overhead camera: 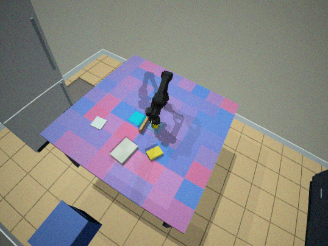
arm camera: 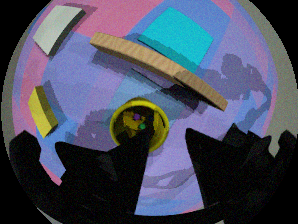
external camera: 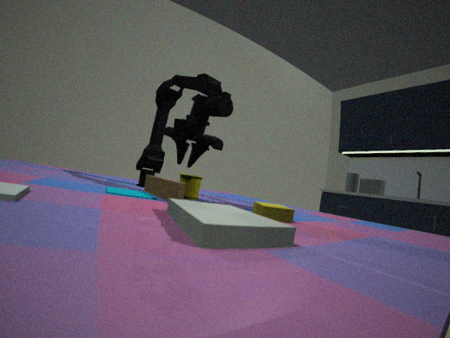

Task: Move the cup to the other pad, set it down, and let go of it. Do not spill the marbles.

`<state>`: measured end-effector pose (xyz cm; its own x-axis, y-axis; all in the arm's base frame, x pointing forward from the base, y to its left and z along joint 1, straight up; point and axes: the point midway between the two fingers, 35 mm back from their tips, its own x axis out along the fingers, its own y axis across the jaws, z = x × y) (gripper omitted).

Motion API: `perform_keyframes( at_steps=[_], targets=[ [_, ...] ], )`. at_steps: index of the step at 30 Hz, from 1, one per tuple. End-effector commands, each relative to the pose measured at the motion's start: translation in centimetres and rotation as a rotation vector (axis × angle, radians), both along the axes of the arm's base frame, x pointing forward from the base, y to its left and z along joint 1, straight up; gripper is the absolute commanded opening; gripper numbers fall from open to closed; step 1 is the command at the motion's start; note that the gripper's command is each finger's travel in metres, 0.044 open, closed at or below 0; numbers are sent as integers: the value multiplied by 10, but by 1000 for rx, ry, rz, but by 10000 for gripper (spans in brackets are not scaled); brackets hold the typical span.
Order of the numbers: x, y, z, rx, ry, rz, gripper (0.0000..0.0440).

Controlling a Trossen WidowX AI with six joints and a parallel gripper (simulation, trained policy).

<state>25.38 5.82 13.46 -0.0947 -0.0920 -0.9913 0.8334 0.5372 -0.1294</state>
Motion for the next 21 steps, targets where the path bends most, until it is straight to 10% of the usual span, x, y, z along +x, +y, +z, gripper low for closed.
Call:
perform_keyframes(
  at_steps=[1, 18, 21],
  targets=[
    [-1, 0, -10, -13, 17, -3, 172],
    [-9, -1, -67, -28, 63, 58, 170],
    [-9, -2, -73, -27, 59, 83, 104]
  ],
)
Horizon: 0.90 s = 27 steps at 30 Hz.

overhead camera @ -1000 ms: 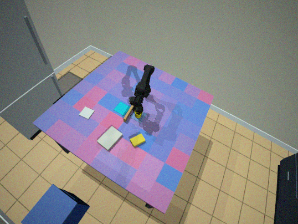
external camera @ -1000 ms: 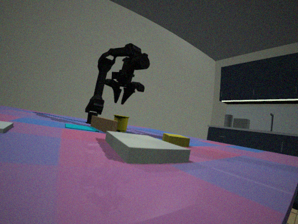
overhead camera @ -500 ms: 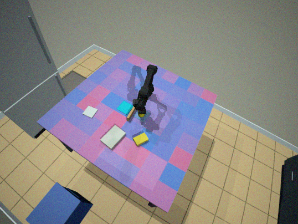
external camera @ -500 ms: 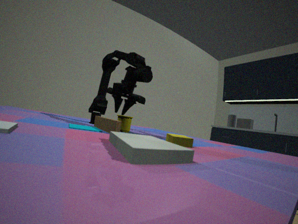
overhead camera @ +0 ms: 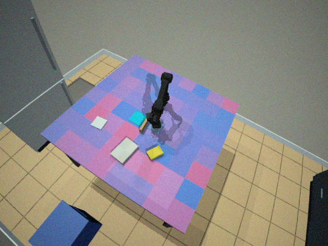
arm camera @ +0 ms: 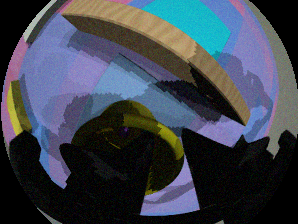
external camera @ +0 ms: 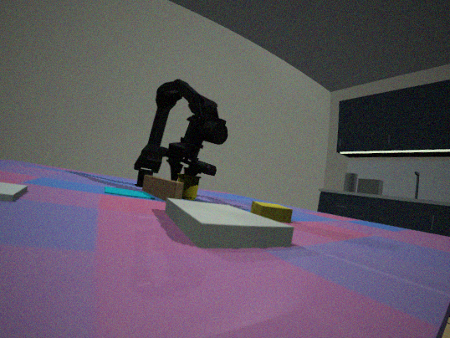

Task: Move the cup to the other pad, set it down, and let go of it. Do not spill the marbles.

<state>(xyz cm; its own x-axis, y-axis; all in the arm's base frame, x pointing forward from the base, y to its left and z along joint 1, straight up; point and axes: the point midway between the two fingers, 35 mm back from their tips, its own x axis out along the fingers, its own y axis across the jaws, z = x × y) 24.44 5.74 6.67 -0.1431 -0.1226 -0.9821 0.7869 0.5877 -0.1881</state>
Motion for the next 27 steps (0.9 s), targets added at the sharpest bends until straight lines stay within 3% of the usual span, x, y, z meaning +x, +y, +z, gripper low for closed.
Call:
perform_keyframes(
  at_steps=[1, 3, 5, 27],
  targets=[
    [0, -1, -6, -5, 2, 25, 80],
    [0, -3, -7, -4, -2, 36, 38],
    [1, -4, -4, -4, -10, 40, 23],
    [12, -22, 51, 39, -140, -95, 32]
  ],
)
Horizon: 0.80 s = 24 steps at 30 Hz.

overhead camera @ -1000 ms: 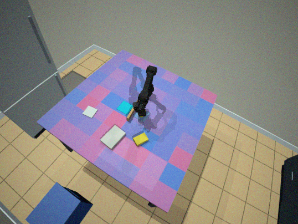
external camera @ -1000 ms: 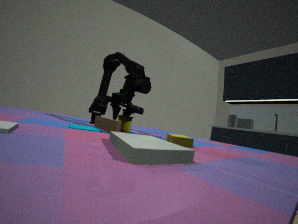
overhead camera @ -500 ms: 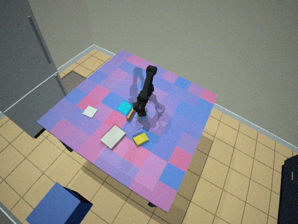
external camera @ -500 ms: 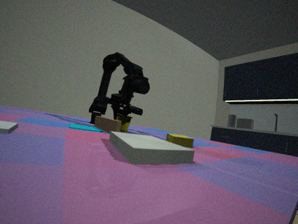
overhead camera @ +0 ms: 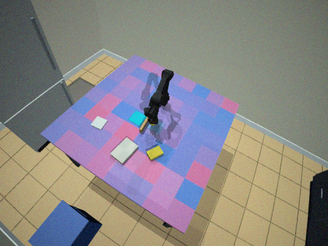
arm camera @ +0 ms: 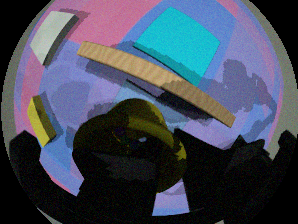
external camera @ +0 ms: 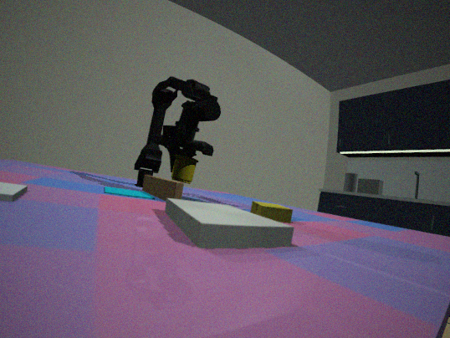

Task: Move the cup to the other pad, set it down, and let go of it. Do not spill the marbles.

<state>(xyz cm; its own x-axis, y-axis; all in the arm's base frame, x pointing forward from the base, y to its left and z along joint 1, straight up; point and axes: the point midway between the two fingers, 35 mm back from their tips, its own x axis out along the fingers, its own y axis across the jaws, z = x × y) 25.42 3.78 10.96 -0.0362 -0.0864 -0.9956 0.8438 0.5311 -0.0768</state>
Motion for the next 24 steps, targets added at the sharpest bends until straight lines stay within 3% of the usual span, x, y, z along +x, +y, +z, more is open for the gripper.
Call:
perform_keyframes(
  at_steps=[1, 13, 24],
  targets=[
    [3, -4, 11, 11, -32, -29, 32],
    [18, -31, 34, 19, -131, -132, 19],
    [31, -65, 36, 5, -211, -216, 12]
  ],
)
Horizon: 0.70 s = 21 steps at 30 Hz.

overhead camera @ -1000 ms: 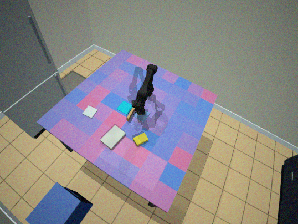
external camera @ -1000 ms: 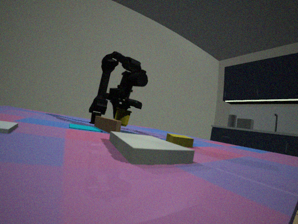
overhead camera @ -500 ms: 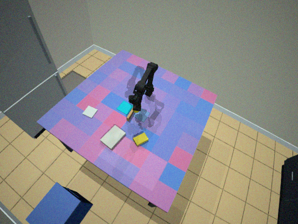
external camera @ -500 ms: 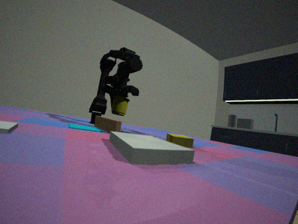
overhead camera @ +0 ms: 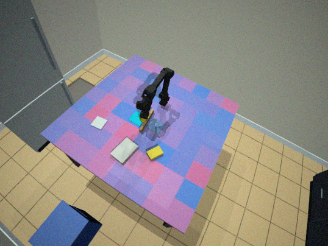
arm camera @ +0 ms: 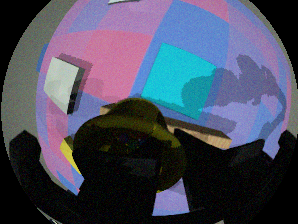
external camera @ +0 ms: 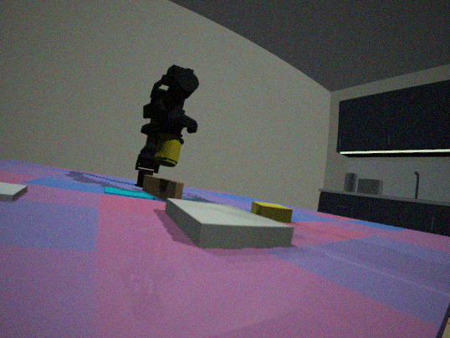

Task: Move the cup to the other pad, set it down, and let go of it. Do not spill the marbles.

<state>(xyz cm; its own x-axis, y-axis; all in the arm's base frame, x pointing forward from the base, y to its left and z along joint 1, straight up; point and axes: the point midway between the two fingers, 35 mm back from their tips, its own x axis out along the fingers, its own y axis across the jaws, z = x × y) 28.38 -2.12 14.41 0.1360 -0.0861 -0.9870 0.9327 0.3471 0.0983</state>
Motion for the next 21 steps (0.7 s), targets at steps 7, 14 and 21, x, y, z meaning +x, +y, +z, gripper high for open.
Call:
perform_keyframes(
  at_steps=[7, 14, 21],
  targets=[
    [4, -26, -7, -17, -47, -56, 9],
    [4, -42, -20, -26, -63, -94, 6],
    [0, -54, -36, -32, -67, -124, 10]
  ],
)
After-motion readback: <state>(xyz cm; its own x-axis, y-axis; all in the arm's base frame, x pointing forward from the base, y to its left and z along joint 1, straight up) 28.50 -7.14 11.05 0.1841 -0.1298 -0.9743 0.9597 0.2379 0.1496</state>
